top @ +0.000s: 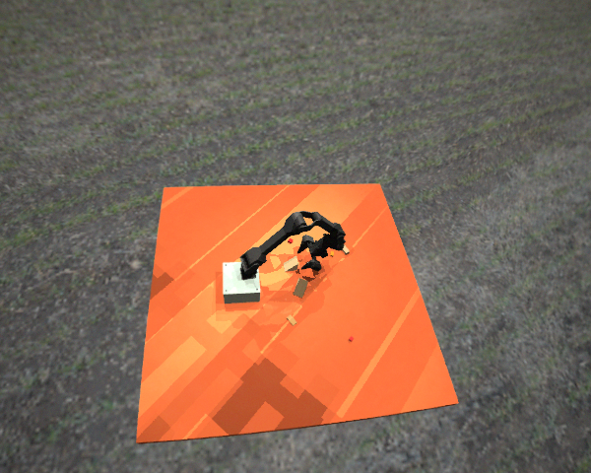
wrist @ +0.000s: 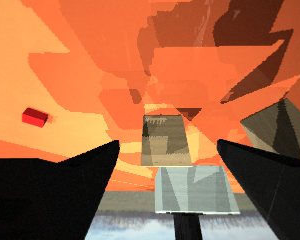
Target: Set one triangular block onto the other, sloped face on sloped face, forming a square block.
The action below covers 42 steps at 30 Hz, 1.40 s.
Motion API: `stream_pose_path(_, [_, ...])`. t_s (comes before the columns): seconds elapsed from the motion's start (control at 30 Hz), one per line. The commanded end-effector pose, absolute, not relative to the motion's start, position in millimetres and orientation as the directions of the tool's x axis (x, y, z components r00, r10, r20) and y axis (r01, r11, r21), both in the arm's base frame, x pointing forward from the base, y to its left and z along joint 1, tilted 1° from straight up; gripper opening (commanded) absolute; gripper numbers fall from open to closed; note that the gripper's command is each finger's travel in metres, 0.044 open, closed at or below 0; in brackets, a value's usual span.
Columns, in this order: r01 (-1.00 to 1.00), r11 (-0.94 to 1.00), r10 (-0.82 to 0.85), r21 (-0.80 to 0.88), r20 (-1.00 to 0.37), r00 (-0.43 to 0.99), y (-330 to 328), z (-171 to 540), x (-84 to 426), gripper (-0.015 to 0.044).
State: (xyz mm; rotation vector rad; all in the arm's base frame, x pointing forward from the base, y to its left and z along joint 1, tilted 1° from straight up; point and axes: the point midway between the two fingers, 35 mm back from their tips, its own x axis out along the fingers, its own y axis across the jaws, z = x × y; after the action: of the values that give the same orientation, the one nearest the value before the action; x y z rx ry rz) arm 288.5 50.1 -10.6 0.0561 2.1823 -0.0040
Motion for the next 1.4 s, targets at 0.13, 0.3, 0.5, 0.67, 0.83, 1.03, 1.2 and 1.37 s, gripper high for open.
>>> stream_pose_path(0.13, [0.049, 0.999, 0.044, 0.019, -0.81, -0.585, 51, -21, 279, 0.044])
stream_pose_path(0.3, [0.049, 0.999, 0.043, 0.018, -0.806, -0.59, 52, -27, 274, 0.044])
stream_pose_path(0.5, [0.049, 0.999, 0.043, 0.017, -0.802, -0.596, 52, -35, 267, 0.044])
stream_pose_path(0.67, [0.049, 0.999, 0.043, 0.016, -0.798, -0.601, 52, -41, 261, 0.044])
stream_pose_path(0.83, [0.049, 0.999, 0.042, 0.015, -0.795, -0.605, 52, -46, 255, 0.044])
stream_pose_path(1.03, [0.049, 0.999, 0.042, 0.015, -0.794, -0.607, 52, -48, 253, 0.0361])
stream_pose_path(1.2, [0.049, 0.999, 0.042, 0.015, -0.794, -0.607, 52, -48, 253, 0.023])
stream_pose_path(1.37, [0.049, 0.999, 0.042, 0.015, -0.794, -0.607, 52, -48, 253, 0.0197])
